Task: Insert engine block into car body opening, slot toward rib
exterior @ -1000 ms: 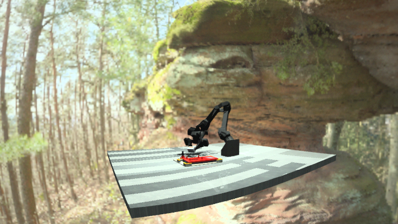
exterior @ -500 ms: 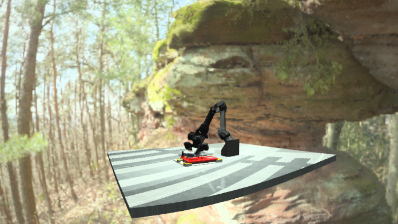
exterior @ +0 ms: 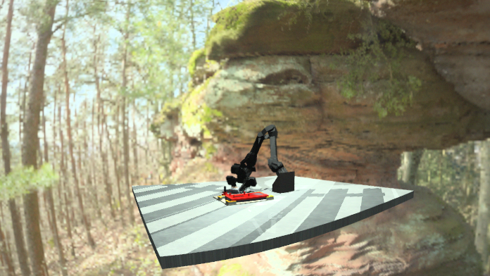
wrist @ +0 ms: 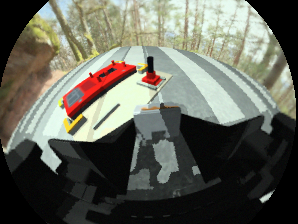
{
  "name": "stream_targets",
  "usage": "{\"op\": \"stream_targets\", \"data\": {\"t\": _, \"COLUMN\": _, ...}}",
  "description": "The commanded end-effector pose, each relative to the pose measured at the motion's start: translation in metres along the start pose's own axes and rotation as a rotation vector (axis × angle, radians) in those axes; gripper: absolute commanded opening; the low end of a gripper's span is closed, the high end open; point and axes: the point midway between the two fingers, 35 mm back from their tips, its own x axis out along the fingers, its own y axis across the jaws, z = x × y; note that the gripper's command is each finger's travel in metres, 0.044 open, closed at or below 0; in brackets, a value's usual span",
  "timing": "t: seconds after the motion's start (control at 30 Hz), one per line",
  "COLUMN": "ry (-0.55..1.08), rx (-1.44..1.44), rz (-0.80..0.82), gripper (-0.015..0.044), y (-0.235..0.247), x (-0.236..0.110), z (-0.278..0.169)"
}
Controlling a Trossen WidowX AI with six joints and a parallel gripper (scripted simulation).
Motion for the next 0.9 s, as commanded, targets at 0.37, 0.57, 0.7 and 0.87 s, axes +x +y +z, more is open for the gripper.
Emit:
{"op": "stream_targets", "data": {"t": 0.37, "ry": 0.012, "rx": 0.007, "rz": 0.003, "gripper": 0.0000, "y": 0.0003, "x": 0.0016, "z": -0.0041}}
{"op": "stream_targets", "data": {"t": 0.57, "ry": 0.012, "rx": 0.007, "rz": 0.003, "gripper": 0.0000, "y": 0.0003, "x": 0.0016, "z": -0.0041}}
{"op": "stream_targets", "data": {"t": 0.7, "ry": 0.012, "rx": 0.007, "rz": 0.003, "gripper": 0.0000, "y": 0.0003, "x": 0.0016, "z": -0.0041}}
{"op": "stream_targets", "data": {"t": 0.87, "ry": 0.012, "rx": 0.007, "rz": 0.003, "gripper": 0.0000, "y": 0.0003, "x": 0.0016, "z": -0.0041}}
